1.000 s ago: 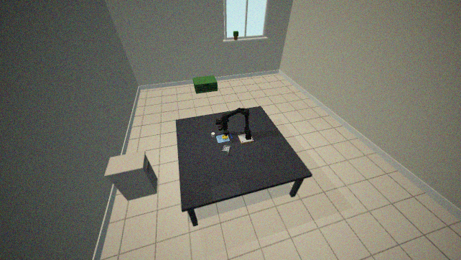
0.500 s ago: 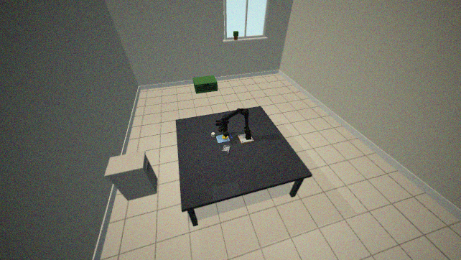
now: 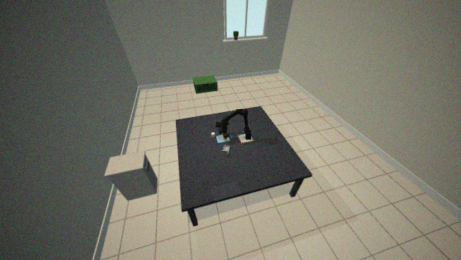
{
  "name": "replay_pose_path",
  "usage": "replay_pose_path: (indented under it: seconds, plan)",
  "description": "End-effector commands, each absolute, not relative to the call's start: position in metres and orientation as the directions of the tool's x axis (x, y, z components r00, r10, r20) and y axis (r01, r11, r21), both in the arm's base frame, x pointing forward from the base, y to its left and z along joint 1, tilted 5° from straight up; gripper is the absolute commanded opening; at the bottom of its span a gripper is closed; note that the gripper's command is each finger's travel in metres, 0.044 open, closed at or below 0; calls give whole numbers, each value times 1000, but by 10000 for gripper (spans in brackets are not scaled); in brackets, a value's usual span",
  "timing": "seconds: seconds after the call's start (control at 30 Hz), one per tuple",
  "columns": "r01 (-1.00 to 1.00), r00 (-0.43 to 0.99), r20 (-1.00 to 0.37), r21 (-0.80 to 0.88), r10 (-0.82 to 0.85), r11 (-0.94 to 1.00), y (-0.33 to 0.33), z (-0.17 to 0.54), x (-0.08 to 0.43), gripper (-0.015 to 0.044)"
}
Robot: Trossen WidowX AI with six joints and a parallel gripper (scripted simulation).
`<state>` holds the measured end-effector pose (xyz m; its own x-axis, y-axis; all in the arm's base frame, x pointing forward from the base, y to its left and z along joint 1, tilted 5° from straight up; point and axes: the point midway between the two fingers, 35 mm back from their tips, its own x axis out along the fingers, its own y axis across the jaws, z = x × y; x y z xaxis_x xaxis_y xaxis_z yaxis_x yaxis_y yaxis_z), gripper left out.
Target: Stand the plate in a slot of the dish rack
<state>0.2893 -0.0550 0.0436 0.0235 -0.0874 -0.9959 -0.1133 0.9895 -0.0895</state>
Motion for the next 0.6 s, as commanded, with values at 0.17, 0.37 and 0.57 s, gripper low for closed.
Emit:
replay_pose_path:
  seconds: [0.17,0.37,0.57]
  plan:
    - [-118,15,-996,-91,-90,989,-56,27,289,400]
    - [-118,15,-996,-91,-90,989,-56,26,289,400]
    - [-118,15,-996,-91,-90,989,-56,26,289,387]
